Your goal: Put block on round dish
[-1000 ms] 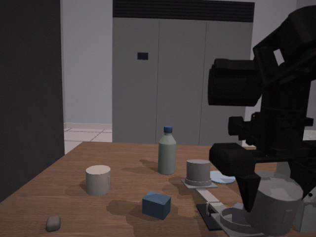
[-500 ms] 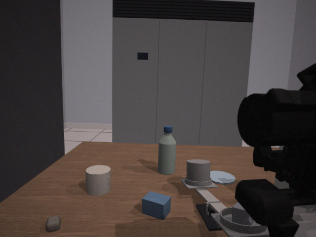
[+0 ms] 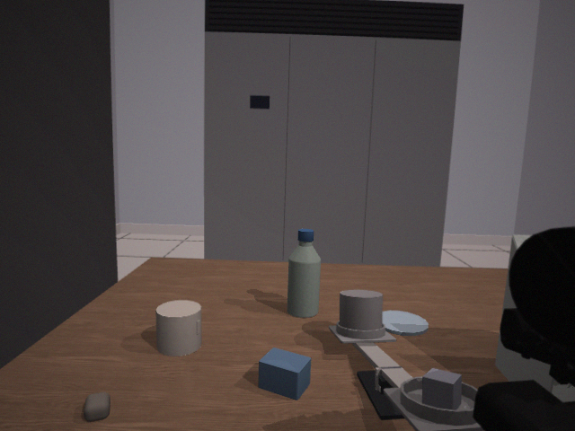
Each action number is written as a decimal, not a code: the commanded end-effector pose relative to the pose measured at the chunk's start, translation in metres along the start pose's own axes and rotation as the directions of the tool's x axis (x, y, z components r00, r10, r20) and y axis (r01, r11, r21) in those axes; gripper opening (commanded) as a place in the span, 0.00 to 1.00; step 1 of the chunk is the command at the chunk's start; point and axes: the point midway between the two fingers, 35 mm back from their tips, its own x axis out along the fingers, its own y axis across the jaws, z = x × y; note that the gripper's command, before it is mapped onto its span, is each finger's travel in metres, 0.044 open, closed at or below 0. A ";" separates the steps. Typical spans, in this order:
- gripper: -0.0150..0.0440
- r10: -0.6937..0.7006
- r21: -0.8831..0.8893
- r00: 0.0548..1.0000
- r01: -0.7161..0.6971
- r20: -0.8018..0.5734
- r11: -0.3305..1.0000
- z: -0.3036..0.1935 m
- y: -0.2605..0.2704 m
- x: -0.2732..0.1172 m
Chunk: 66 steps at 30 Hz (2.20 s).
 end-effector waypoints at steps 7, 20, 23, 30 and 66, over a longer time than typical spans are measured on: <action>0.25 0.000 0.004 1.000 0.000 -0.001 1.000 0.000 -0.001 0.032; 0.25 0.000 0.004 1.000 0.000 -0.001 1.000 0.000 -0.001 0.048; 0.34 -0.005 0.003 1.000 0.005 -0.002 1.000 0.000 -0.002 0.046; 0.65 -0.005 0.003 1.000 0.005 -0.002 1.000 0.000 -0.002 0.046; 0.69 0.019 -0.442 0.998 0.008 0.058 0.897 0.061 0.032 -0.031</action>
